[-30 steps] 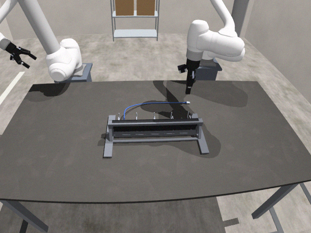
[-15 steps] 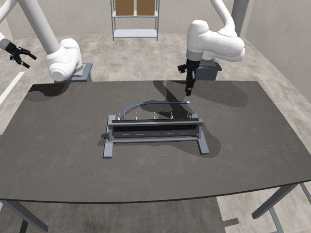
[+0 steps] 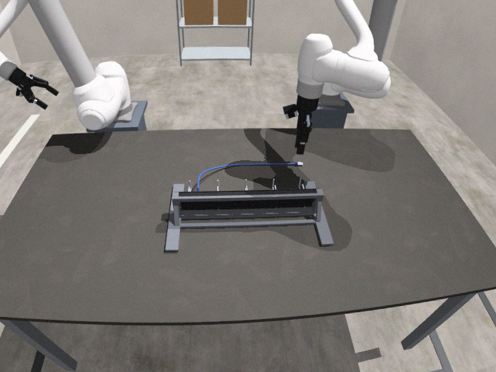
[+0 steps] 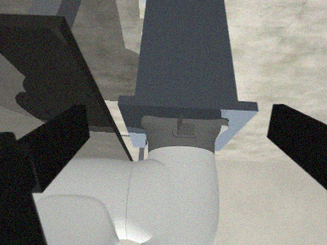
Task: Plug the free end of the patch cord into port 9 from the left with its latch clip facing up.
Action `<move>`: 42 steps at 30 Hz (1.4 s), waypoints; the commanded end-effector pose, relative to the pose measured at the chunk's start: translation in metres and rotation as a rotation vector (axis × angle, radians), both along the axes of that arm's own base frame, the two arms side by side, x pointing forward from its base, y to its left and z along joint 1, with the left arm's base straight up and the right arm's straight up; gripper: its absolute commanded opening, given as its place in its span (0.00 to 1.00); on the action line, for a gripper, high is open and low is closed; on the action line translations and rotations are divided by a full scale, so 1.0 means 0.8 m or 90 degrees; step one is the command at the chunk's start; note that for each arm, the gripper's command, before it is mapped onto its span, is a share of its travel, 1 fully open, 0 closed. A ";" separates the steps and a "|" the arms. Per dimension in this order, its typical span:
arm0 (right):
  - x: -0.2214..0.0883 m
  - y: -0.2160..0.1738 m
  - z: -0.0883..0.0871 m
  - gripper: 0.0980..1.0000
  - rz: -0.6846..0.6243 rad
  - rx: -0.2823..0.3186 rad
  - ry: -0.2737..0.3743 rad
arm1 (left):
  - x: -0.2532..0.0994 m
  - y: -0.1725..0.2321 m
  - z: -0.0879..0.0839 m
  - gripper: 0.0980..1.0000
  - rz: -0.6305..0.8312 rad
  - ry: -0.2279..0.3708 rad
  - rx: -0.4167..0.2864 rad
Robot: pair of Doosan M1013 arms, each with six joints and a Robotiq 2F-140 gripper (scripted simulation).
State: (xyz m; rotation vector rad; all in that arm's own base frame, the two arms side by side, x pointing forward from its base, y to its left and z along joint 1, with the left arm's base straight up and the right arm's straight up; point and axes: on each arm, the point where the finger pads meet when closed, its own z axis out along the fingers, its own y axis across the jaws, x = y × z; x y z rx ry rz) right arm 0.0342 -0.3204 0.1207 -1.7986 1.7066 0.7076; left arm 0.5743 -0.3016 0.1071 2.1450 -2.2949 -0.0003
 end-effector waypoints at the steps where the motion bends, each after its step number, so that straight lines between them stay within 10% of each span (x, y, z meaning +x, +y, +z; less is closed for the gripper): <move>1: 0.000 0.000 0.000 1.00 0.000 -0.001 0.000 | 0.001 0.000 -0.001 0.23 0.000 -0.001 0.000; 42: 0.000 0.000 0.000 1.00 0.000 -0.001 0.000 | 0.000 -0.001 -0.071 0.23 0.000 -0.001 0.000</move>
